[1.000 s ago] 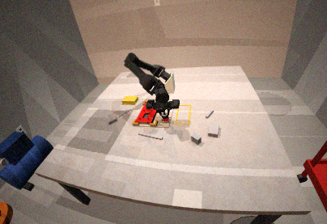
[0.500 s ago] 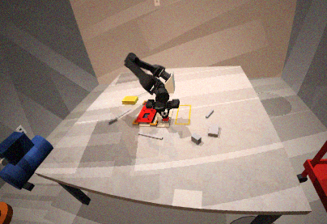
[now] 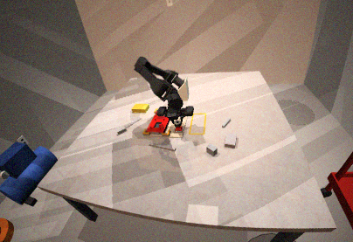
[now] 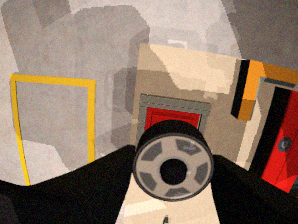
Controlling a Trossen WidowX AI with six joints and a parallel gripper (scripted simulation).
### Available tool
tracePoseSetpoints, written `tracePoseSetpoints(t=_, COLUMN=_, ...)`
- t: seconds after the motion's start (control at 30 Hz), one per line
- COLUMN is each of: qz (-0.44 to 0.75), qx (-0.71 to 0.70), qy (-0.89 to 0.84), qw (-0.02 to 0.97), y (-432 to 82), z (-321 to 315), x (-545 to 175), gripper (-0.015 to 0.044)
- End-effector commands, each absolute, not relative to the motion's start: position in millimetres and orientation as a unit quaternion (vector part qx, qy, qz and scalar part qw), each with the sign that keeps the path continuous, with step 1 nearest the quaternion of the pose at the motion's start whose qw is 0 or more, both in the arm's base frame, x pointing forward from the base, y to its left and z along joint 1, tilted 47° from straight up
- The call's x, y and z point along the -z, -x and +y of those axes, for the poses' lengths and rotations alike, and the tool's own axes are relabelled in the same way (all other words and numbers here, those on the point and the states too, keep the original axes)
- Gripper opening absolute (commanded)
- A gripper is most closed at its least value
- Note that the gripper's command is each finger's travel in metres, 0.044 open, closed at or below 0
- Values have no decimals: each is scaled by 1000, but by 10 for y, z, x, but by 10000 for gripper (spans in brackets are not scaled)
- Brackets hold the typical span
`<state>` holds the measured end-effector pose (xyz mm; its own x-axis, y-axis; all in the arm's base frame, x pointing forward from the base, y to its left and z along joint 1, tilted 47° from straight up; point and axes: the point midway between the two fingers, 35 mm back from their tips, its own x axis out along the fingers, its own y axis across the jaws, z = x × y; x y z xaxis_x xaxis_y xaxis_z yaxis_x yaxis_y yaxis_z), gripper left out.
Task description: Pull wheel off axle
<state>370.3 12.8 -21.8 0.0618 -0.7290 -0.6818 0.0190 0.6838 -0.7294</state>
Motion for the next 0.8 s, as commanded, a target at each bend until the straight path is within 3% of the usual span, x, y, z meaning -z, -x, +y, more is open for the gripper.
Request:
tracePoseSetpoints(t=0.0, qz=626, qx=278, qy=281, qw=672, y=-3703, z=147, x=205, gripper=0)
tracePoseSetpoints(t=0.77, qz=627, qx=278, qy=282, qw=671, y=-3699, z=203, x=155, gripper=0)
